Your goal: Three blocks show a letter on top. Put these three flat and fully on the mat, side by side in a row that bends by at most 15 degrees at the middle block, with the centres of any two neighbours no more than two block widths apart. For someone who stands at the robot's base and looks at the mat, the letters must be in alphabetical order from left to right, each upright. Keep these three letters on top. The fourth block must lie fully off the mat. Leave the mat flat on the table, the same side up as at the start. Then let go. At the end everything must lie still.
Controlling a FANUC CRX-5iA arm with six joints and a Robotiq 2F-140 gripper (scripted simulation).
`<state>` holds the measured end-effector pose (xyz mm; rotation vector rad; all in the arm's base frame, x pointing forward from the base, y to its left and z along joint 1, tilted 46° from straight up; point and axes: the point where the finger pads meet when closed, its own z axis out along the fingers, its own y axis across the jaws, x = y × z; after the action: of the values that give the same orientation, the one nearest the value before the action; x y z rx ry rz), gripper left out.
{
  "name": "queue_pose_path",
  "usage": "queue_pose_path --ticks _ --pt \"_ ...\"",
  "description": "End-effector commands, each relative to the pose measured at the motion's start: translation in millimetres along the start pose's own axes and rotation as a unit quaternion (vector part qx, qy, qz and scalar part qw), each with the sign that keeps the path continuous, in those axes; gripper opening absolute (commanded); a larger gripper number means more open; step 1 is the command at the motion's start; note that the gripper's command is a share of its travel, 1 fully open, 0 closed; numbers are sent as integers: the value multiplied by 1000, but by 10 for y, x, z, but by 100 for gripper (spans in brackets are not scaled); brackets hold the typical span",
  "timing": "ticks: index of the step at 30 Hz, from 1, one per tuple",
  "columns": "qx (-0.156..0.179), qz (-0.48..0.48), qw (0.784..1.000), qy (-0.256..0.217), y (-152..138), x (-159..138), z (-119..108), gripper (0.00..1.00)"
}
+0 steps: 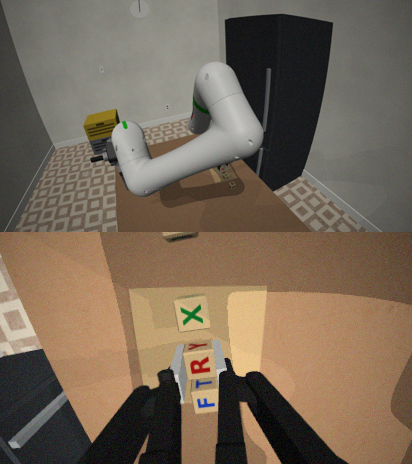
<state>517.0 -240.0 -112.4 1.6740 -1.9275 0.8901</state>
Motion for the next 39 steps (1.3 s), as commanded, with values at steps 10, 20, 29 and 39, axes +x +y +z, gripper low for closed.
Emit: queue_pose_path --ticks 10,20,29,39 --pt "0 0 1000 0 -3 -1 20 16" --pt "0 0 1000 0 -3 -1 28 16" --pt "0 0 1000 0 -3 -1 48 16" --pt "0 0 1000 0 -3 -1 59 16"
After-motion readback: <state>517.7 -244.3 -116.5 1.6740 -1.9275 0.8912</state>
